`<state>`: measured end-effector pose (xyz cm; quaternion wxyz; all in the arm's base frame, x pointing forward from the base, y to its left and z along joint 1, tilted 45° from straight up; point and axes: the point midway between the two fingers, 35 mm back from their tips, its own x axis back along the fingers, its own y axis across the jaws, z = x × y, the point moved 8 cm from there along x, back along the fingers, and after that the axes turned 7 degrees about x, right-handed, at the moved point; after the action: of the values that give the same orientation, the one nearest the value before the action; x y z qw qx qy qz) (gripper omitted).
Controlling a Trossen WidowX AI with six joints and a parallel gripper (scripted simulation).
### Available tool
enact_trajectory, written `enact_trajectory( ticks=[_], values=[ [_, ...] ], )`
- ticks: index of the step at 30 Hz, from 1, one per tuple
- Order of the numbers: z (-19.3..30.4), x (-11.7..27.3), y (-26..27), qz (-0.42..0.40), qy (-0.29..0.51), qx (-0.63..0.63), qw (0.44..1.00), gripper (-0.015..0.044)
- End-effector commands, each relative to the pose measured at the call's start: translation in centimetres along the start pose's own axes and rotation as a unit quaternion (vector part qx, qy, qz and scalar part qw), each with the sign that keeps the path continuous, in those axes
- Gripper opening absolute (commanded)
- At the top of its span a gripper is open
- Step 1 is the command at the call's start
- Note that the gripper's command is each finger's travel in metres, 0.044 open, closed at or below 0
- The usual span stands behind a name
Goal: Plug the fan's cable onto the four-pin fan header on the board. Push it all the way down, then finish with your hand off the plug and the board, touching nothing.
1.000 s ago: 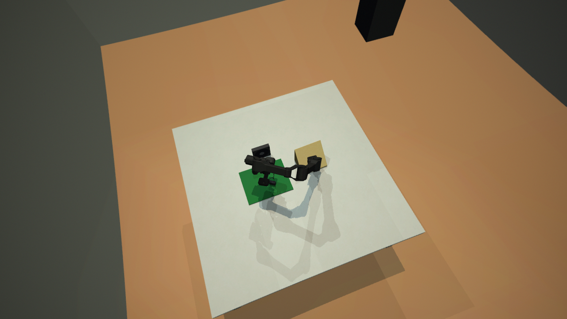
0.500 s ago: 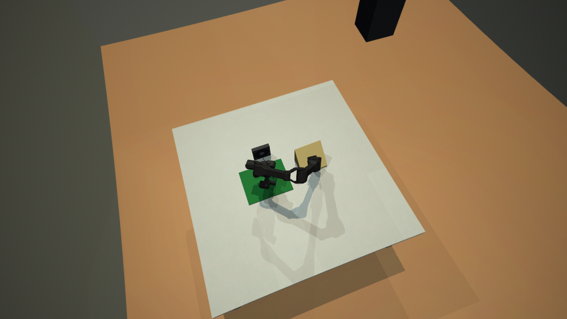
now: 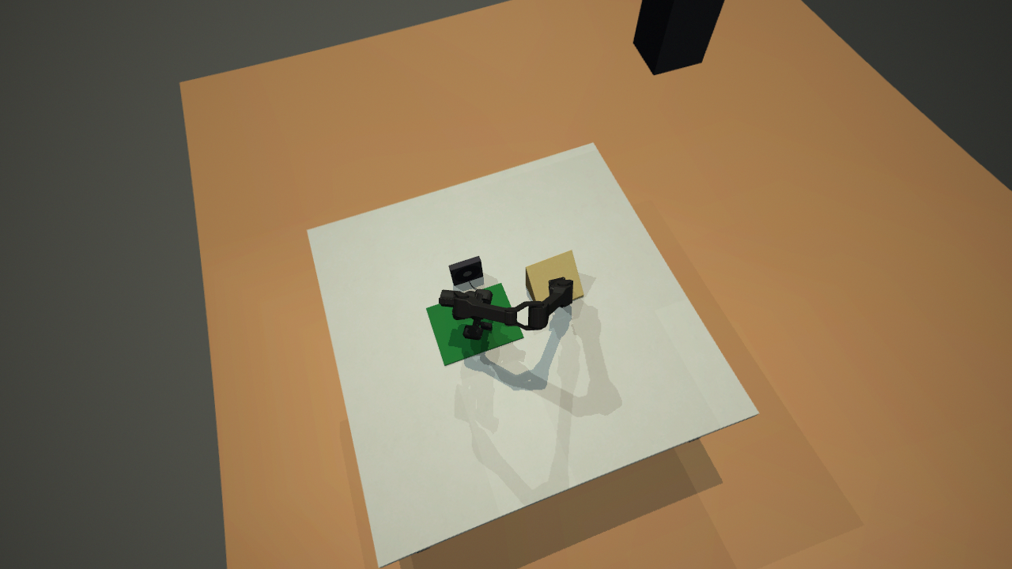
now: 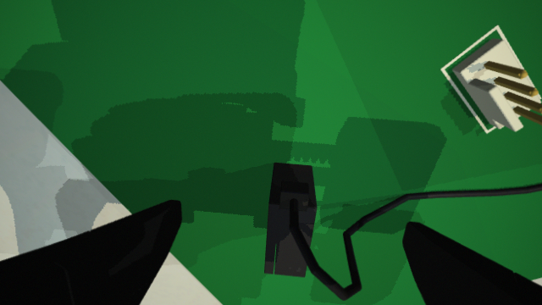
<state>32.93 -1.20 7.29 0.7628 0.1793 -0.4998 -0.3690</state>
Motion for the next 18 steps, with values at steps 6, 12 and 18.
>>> enact_trajectory(
  ticks=[6,12,18],
  values=[
    [-0.08,-0.75,-0.01,0.0,0.001,0.0,1.0,0.0414],
    [-0.08,-0.75,-0.01,0.0,0.001,0.0,1.0,0.0256],
    [-0.08,-0.75,-0.01,0.0,0.001,0.0,1.0,0.0138]
  ],
)
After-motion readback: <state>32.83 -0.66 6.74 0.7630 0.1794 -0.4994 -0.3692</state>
